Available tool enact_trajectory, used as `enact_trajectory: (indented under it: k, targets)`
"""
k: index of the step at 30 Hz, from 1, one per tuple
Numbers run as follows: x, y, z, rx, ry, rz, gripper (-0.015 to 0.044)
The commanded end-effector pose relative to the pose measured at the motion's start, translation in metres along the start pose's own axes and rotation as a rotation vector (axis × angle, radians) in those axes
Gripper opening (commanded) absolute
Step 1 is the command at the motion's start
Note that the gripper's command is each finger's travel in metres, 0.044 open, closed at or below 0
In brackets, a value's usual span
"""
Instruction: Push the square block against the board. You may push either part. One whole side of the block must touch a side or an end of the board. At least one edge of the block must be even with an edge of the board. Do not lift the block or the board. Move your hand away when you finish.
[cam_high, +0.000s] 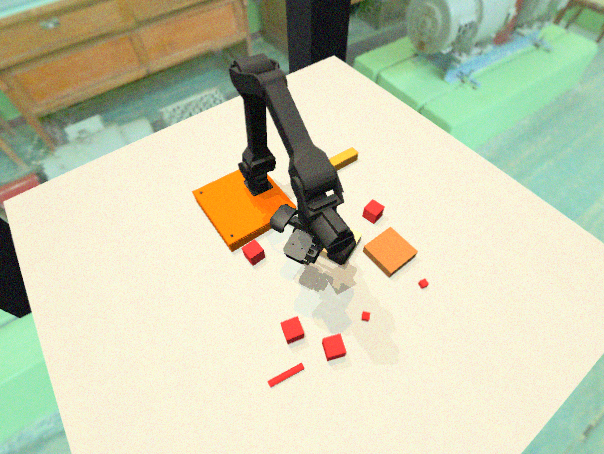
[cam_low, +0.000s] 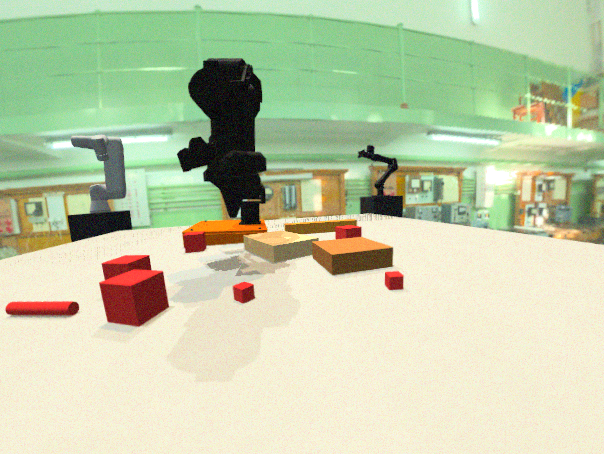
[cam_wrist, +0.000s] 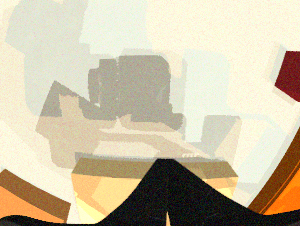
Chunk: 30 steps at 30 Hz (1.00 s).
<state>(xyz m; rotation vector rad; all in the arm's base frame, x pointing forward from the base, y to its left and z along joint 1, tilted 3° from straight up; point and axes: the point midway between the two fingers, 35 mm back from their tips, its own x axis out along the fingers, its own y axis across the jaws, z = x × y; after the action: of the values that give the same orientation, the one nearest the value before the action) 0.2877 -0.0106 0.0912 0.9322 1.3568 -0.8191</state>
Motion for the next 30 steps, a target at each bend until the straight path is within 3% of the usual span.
enact_trajectory:
  k: [1, 5, 11, 30]
  targets:
    - [0.0, 0.0, 0.006, -0.005, 0.002, 0.0, 0.0]
    - [-0.002, 0.0, 0.007, 0.0, -0.001, 0.0, 0.0]
    - [-0.05, 0.0, 0.007, -0.005, 0.002, 0.0, 0.0]
    - [-0.05, 0.0, 0.007, -0.005, 0.002, 0.0, 0.0]
